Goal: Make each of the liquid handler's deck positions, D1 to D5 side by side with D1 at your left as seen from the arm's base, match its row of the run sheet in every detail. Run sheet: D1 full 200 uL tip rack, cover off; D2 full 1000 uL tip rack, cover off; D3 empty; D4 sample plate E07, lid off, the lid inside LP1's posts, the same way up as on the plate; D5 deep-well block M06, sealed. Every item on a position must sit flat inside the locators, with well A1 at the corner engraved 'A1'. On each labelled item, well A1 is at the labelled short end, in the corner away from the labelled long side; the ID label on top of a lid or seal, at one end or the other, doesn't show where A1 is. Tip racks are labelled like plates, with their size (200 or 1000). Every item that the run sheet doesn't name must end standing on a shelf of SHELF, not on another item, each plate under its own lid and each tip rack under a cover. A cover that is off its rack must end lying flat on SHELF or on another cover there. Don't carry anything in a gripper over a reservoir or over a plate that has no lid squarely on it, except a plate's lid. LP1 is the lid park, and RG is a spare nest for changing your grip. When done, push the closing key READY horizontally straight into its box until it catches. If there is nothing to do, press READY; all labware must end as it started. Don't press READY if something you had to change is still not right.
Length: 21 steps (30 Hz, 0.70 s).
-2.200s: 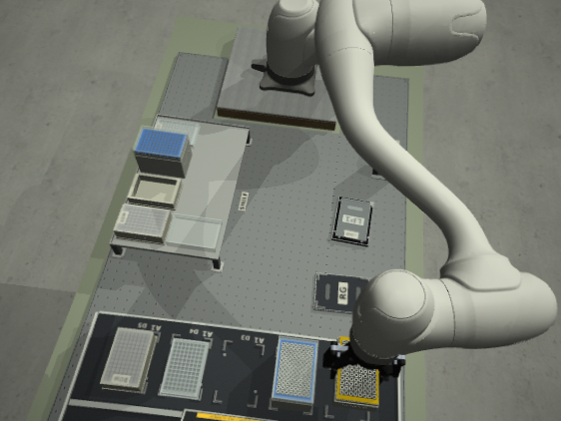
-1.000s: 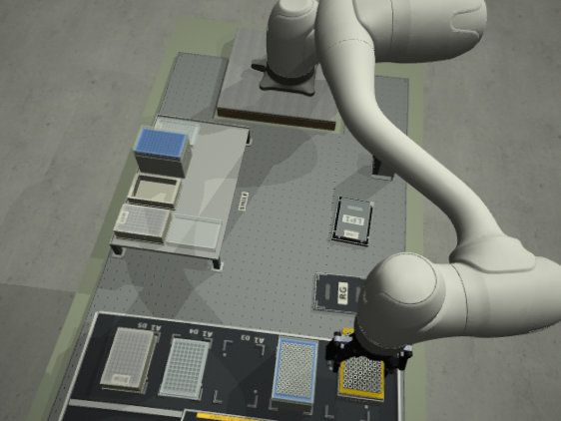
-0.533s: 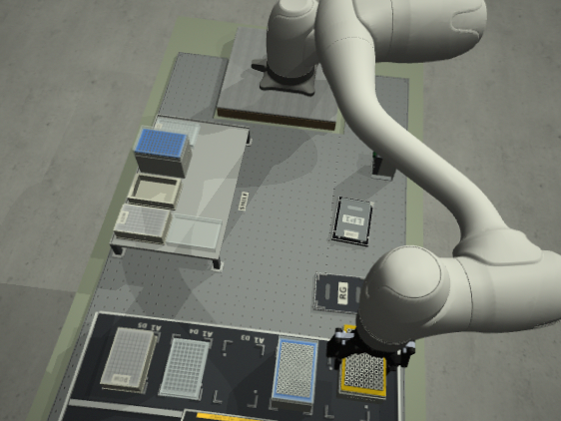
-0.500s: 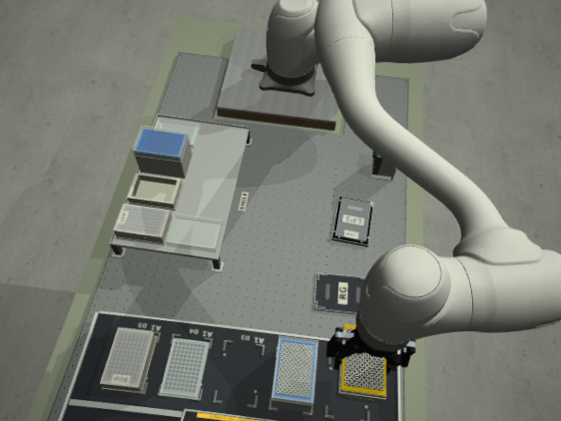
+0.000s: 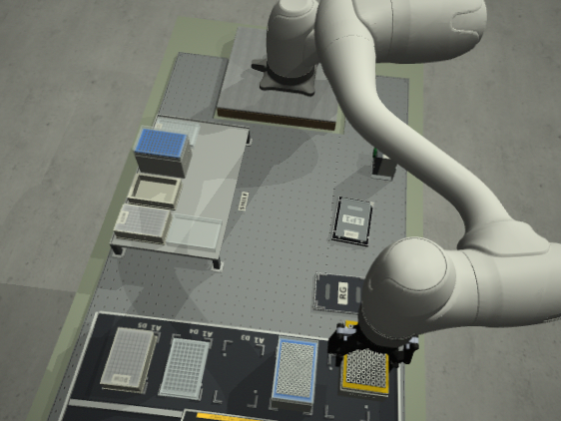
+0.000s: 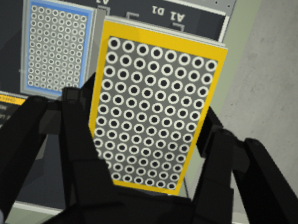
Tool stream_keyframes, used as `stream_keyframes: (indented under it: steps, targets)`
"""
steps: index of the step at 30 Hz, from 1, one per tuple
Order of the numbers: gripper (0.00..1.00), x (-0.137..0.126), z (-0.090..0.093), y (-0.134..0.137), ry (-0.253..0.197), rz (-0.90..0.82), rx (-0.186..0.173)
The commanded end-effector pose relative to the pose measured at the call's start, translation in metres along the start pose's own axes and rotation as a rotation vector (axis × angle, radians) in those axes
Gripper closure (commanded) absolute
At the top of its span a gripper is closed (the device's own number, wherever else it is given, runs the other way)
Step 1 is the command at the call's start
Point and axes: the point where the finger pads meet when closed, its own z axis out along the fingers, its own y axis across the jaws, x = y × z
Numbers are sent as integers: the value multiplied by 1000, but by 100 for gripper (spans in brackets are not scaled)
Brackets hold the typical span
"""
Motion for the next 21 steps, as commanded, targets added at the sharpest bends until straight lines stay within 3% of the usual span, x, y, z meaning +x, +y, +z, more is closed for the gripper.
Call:
stream_keyframes:
  steps: [1, 21]
  targets:
    - [90, 0, -6, 0, -2, 0, -1]
    - [90, 0, -30, 0, -2, 0, -1]
